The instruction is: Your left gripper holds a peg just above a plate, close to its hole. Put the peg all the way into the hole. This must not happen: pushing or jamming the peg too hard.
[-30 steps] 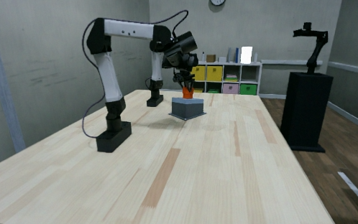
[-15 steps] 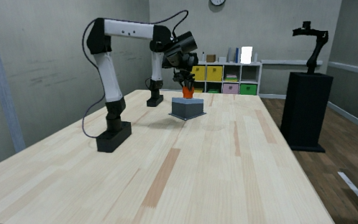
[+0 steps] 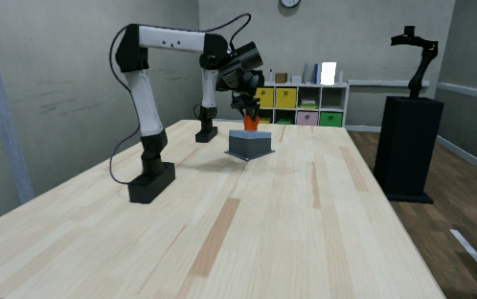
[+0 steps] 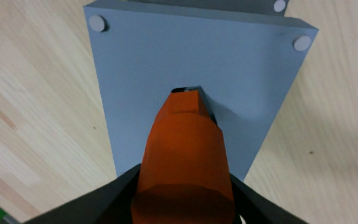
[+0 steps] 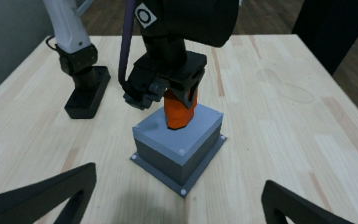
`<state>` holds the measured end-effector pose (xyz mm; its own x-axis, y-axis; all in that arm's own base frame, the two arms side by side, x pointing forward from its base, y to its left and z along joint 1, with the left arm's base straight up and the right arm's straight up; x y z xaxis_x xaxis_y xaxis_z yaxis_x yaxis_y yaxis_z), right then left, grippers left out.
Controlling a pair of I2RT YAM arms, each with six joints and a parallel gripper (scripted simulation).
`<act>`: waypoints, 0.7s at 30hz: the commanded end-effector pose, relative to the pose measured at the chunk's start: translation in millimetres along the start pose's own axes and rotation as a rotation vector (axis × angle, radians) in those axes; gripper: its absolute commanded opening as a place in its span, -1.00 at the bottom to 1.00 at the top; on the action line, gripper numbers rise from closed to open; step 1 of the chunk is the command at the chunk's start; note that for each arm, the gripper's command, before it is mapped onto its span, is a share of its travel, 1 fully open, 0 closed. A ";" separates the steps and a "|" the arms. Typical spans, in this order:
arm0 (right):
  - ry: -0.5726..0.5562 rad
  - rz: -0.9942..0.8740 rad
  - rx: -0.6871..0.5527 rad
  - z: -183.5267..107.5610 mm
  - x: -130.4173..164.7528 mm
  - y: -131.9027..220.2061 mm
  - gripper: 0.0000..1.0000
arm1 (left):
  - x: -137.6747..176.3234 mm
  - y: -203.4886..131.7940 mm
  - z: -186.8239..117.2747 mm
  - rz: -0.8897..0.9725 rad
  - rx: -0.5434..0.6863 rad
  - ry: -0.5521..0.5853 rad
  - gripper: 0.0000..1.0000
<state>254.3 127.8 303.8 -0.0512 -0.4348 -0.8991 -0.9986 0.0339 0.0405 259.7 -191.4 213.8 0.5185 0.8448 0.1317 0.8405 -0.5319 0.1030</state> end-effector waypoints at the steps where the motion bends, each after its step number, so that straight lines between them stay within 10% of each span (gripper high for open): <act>1: -0.022 -0.044 0.004 -3.5 -13.3 -1.8 1.00 | 4.3 6.7 -11.4 -0.010 -0.039 -0.006 -0.20; 21: -0.022 -0.044 0.004 -3.5 -13.3 -1.8 1.00 | -1.4 2.0 -0.3 -0.016 -0.059 0.002 -0.20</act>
Point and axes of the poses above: on each arm, the point where the finger pads meet when closed, its own z axis out along the fingers, its own y axis across the jaws, x = y × z, the point moved 9 cm from there along -z, back along the fingers, and after that the axes turned 3 degrees about -z, right-handed, at the moved point
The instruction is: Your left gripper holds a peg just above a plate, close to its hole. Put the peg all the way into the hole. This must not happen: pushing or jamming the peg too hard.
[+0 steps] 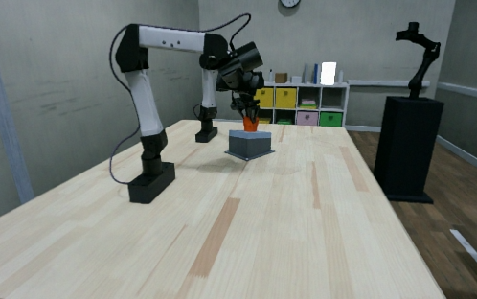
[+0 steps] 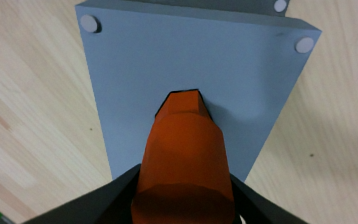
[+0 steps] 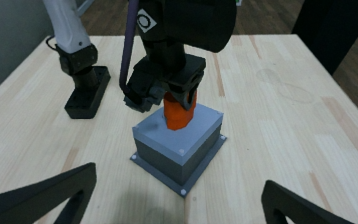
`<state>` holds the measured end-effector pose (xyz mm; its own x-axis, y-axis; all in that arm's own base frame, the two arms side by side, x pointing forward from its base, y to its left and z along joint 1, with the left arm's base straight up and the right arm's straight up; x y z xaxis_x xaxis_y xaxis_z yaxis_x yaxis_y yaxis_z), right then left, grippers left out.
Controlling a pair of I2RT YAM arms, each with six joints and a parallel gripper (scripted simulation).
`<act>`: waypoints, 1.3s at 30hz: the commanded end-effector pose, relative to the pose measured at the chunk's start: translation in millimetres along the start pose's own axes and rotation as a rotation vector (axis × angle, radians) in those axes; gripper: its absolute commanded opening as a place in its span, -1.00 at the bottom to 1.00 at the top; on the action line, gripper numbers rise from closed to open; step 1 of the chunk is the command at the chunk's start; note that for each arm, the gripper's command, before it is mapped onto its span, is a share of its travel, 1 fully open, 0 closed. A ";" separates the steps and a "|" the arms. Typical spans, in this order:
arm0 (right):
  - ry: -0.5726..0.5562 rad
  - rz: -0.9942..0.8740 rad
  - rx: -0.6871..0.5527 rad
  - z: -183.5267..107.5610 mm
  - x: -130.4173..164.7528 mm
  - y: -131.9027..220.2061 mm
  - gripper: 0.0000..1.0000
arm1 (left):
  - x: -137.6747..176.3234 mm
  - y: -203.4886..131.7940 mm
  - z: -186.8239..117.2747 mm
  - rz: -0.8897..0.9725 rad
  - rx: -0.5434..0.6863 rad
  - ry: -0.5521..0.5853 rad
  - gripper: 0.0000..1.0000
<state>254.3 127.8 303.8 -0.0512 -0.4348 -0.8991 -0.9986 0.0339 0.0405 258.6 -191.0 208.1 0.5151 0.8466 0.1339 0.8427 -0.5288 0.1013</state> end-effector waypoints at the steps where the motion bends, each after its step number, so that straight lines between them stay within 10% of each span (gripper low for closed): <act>1: -0.022 -0.044 0.004 -3.5 -13.3 -1.8 1.00 | -0.4 3.7 -5.8 -0.012 -0.061 -0.001 -0.20; 32: -0.022 -0.044 0.004 -3.5 -13.3 -1.8 1.00 | -6.4 0.8 8.1 -0.006 -0.057 -0.006 -0.20; 39: -0.022 -0.044 0.004 -3.5 -13.3 -1.8 1.00 | -5.0 -2.9 -24.7 -0.013 -0.100 0.001 0.40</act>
Point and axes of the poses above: on each arm, the point where the finger pads meet when closed, its own z axis out along the fingers, its own y axis across the jaws, x = y × z, the point moved 9 cm from there along -z, back along the fingers, and after that the axes turned 3 degrees about -z, right-handed, at the moved point
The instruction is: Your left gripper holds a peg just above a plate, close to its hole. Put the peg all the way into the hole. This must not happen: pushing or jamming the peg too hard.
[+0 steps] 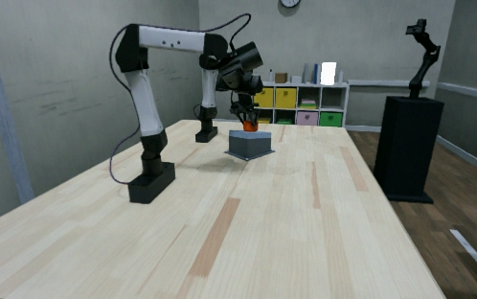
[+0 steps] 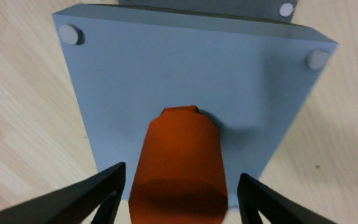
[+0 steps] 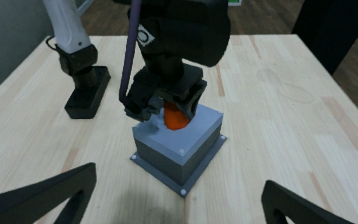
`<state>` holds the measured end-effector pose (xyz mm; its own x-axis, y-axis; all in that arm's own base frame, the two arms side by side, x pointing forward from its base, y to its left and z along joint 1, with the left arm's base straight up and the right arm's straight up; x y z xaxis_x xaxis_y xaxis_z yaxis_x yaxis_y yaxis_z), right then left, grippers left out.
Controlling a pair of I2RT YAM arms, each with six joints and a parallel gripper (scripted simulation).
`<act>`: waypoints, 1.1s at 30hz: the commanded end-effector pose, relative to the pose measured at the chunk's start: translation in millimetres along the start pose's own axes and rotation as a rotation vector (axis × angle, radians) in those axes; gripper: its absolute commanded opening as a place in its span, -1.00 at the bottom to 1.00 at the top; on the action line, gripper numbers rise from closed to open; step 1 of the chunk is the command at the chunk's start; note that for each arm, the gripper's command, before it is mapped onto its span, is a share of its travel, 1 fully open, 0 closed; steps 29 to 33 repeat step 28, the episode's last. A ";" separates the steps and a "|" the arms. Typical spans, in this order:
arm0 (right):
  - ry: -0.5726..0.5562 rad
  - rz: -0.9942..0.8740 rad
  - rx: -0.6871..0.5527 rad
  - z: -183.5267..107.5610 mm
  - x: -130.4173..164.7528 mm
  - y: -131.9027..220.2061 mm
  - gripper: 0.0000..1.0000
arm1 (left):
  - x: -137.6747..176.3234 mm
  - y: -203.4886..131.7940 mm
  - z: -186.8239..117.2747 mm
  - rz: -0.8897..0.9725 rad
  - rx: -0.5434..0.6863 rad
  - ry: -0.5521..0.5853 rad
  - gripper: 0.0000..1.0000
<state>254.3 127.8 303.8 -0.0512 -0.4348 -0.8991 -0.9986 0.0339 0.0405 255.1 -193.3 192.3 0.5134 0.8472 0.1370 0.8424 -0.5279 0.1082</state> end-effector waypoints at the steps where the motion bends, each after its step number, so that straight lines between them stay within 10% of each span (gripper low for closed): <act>1: -0.022 -0.044 0.004 -3.5 -13.3 -1.8 1.00 | 0.9 0.4 -41.6 -0.012 -0.094 -0.004 0.40; 33: -0.022 -0.044 0.004 -3.5 -13.3 -1.8 1.00 | -1.4 5.1 -40.3 0.001 -0.023 -0.011 0.40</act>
Point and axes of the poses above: on each arm, the point where the finger pads meet when closed, its own z axis out along the fingers, its own y axis across the jaws, x = y × z, the point moved 9 cm from there along -z, back along the fingers, and after that the axes turned 3 degrees about -z, right-handed, at the moved point
